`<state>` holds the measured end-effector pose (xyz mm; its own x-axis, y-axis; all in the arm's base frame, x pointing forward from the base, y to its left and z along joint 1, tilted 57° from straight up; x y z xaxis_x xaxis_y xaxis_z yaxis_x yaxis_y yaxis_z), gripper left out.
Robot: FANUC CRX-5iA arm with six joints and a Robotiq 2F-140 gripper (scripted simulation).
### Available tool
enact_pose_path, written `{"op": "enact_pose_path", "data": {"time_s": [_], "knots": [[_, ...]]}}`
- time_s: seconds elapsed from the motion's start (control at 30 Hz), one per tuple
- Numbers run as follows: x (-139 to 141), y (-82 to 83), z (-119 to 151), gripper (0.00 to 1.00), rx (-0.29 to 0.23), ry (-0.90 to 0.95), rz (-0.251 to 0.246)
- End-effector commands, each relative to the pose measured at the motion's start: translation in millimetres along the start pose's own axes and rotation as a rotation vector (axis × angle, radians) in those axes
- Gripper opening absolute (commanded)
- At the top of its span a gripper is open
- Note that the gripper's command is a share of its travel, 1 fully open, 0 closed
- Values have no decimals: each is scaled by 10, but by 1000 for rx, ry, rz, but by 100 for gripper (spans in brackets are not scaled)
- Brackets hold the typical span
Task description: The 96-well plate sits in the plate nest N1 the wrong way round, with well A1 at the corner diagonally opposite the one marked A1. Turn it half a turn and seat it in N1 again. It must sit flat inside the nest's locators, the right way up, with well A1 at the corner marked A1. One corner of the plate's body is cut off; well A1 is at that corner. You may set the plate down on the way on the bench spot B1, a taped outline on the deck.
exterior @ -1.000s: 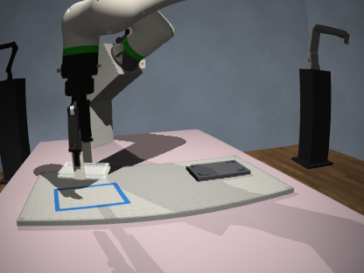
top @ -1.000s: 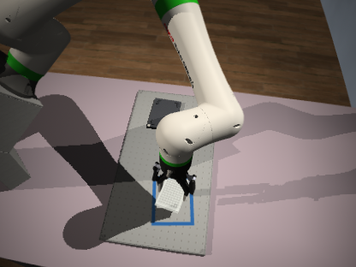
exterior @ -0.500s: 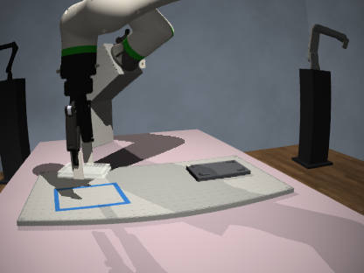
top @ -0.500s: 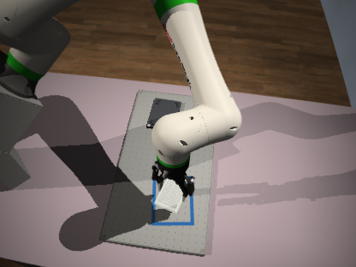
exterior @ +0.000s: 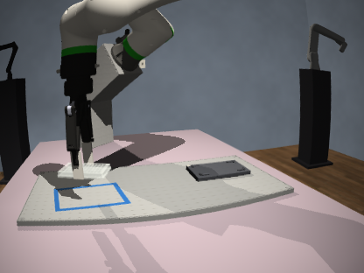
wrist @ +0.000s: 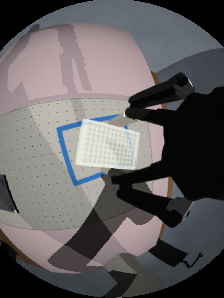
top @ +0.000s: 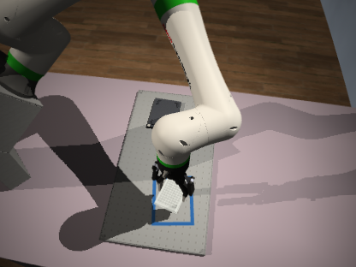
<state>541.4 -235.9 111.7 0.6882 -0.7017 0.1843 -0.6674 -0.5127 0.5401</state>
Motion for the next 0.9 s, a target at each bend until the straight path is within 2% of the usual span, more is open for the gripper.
{"op": "enact_pose_path", "data": {"time_s": [0.0,0.87], "knots": [[2,2,1,0,0,0,0],[2,-124,1,0,0,0,0]]}}
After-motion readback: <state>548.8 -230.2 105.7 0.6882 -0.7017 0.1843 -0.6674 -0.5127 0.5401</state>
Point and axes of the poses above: the point where the finger pads meet when closed, its own y axis back along the fingers, its own x axis across the jaws, z = x × y, the point moved 10 cm from there along y, back along the fingers, and after that the axes turned 13 degrees about -y, right-handed, at the moved point
